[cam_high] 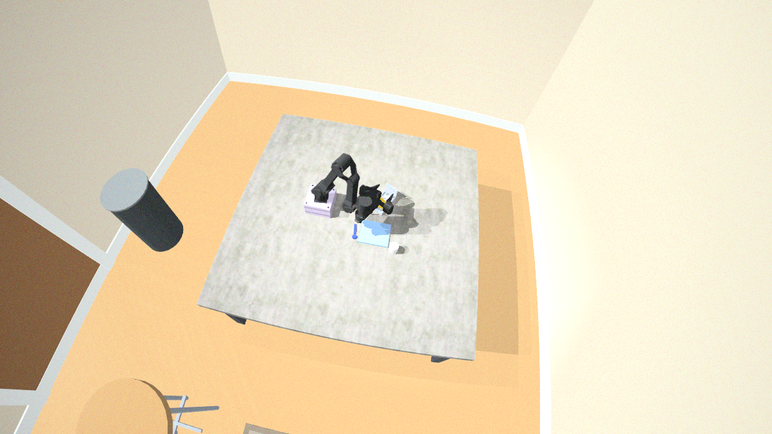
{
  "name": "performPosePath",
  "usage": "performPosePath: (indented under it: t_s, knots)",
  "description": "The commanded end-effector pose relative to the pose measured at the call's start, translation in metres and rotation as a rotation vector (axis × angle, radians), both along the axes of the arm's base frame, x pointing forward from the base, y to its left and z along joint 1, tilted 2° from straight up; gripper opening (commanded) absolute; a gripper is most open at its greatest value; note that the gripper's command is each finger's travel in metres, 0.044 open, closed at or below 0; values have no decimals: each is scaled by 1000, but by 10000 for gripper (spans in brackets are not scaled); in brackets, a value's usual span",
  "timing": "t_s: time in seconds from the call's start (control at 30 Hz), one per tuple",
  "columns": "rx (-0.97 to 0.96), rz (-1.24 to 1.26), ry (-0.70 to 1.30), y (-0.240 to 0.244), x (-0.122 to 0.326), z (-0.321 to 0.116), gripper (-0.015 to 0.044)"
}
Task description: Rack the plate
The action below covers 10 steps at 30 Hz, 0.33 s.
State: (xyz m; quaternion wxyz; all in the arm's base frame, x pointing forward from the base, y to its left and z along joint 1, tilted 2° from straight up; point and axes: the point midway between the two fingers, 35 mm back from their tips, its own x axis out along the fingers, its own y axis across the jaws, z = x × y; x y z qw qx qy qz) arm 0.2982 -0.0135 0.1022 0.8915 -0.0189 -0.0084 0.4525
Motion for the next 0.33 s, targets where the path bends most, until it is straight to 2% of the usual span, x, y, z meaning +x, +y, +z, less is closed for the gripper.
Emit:
performPosePath:
  t_s: [0.0,0.3]
  knots:
    - [22,-57,40,-9,16,5,400]
    - [82,-243,225,-35,59,7,400]
